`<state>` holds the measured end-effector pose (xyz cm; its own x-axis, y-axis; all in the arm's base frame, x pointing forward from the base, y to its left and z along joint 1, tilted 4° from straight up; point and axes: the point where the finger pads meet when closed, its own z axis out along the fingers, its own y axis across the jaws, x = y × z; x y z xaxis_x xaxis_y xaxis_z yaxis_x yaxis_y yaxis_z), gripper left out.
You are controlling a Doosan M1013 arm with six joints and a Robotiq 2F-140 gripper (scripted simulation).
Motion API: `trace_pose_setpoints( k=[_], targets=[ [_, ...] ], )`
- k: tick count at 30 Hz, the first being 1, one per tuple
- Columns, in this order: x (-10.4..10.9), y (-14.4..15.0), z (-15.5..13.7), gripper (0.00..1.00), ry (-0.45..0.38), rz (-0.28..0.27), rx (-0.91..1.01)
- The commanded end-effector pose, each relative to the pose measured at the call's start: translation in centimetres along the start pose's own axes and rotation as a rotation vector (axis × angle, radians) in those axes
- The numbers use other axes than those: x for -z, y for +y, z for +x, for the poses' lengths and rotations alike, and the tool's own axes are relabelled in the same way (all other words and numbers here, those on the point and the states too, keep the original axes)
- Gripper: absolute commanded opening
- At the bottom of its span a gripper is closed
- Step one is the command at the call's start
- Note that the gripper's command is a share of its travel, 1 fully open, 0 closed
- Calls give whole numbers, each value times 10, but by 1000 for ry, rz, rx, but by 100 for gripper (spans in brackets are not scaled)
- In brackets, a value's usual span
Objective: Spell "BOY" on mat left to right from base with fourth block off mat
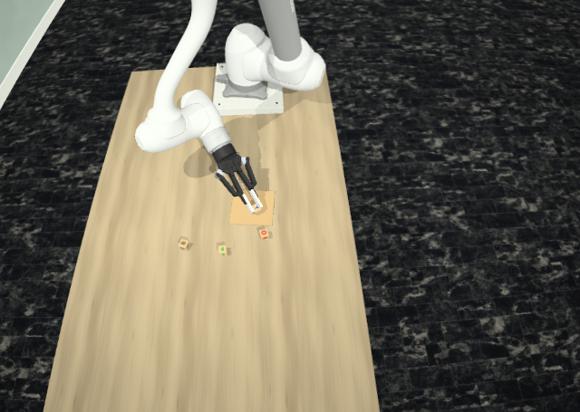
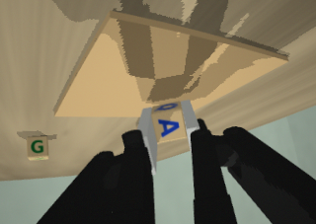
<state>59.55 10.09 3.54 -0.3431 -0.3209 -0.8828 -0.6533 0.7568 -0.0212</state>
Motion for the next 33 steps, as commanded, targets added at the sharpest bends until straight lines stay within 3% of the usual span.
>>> trace_pose_setpoints(
  k=[1,21,33],
  targets=[
    [0,5,2,13,-1,-5,-1],
    [0,5,2,13,-1,-5,-1],
    [0,5,2,22,-1,-5,-1]
  ],
)
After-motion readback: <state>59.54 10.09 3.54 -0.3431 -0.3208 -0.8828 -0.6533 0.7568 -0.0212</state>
